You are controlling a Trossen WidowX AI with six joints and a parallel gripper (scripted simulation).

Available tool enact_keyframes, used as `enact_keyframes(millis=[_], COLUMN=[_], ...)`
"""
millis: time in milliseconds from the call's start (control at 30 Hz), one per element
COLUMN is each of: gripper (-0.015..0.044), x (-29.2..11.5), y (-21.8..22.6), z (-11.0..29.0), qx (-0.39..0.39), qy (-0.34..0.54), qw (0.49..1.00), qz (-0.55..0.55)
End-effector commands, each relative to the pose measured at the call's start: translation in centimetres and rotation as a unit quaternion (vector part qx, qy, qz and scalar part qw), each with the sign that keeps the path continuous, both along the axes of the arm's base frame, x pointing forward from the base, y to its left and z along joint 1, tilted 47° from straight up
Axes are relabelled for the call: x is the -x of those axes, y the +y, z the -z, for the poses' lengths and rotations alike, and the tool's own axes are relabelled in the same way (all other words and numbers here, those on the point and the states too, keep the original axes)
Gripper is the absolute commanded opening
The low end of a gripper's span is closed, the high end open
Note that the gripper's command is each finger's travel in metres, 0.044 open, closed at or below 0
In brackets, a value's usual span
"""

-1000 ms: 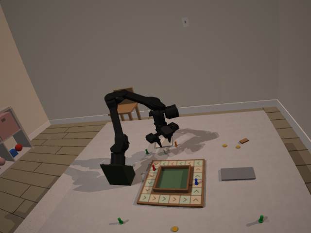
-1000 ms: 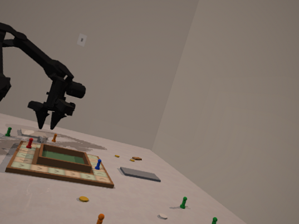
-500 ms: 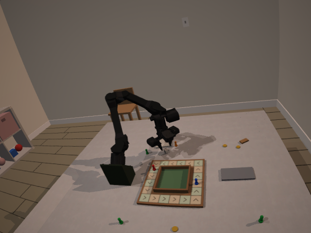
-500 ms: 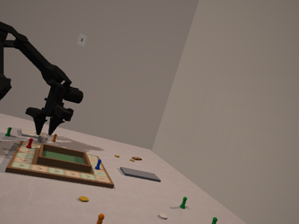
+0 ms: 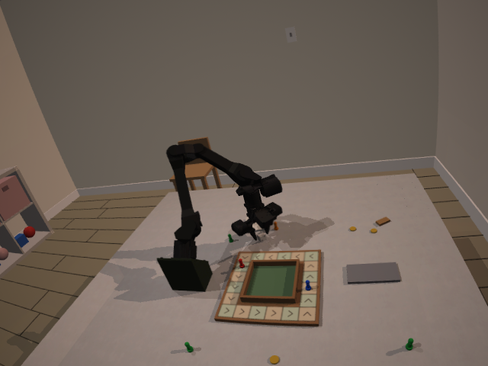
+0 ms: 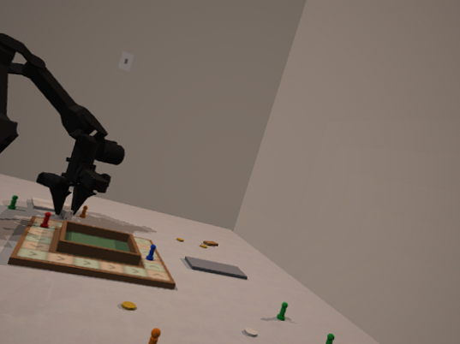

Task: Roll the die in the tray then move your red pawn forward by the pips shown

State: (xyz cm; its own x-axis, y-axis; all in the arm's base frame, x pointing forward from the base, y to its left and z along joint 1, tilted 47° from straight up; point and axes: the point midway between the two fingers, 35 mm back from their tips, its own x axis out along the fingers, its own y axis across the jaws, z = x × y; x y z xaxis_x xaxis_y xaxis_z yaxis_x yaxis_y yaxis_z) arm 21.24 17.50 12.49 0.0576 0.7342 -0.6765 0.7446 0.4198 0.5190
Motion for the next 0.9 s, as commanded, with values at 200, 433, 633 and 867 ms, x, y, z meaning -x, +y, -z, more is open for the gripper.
enact_keyframes(millis=[200,433,633,867], gripper=[0.0065,0.0,0.0,0.0], x=[0.0,-0.3,-0.7,-0.7], y=[0.1,-0.9,-3.2,-5.8], z=[0.3,-0.5,-2.4,-4.8], qx=[0.002,0.006,0.013,0.014], qy=[0.004,0.003,0.004,0.005], qw=[1.0,1.0,1.0,1.0], qz=[0.003,0.003,0.002,0.002])
